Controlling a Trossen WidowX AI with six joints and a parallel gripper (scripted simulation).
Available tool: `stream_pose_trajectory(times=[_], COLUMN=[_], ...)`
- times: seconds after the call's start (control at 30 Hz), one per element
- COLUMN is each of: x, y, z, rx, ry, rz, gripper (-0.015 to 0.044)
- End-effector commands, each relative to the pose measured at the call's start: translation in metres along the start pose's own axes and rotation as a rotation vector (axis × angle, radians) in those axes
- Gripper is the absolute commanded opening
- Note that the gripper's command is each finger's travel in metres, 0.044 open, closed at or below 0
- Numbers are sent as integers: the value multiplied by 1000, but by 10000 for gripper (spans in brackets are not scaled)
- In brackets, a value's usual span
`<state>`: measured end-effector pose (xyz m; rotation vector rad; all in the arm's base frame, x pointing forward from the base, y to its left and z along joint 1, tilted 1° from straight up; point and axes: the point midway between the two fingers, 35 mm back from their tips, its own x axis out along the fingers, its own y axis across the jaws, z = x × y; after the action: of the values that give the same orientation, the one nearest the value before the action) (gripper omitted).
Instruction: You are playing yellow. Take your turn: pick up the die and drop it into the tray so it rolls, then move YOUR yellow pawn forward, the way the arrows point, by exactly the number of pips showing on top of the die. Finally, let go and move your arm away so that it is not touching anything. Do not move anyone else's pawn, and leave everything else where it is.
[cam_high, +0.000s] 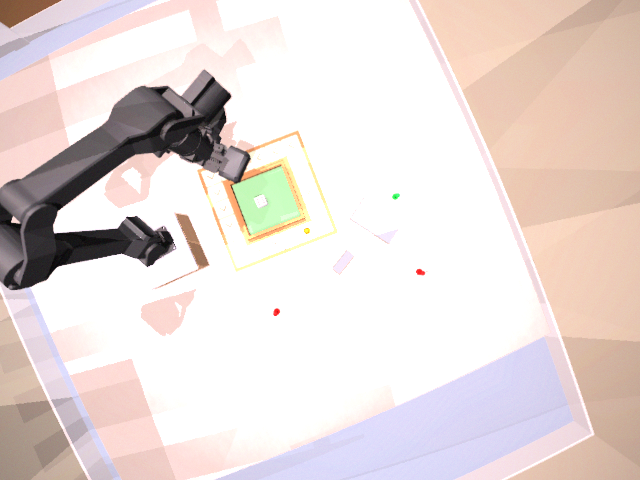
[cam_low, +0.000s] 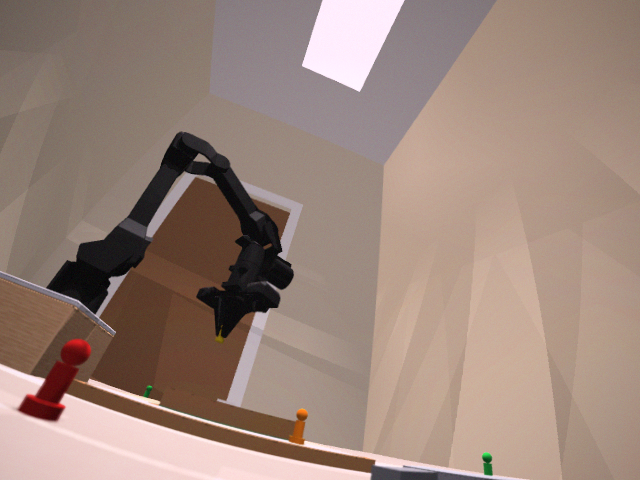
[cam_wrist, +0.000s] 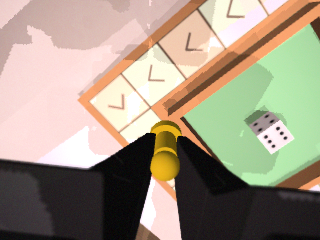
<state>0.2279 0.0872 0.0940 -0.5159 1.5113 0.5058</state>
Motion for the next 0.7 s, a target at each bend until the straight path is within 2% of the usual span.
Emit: stream_pose_trajectory(times=[0.0,0.67], x=[3,23], y=[-12,-66], z=[-7,-50], rx=[-72,-485], ry=[-1,2], rz=[0,-5], gripper=[0,0])
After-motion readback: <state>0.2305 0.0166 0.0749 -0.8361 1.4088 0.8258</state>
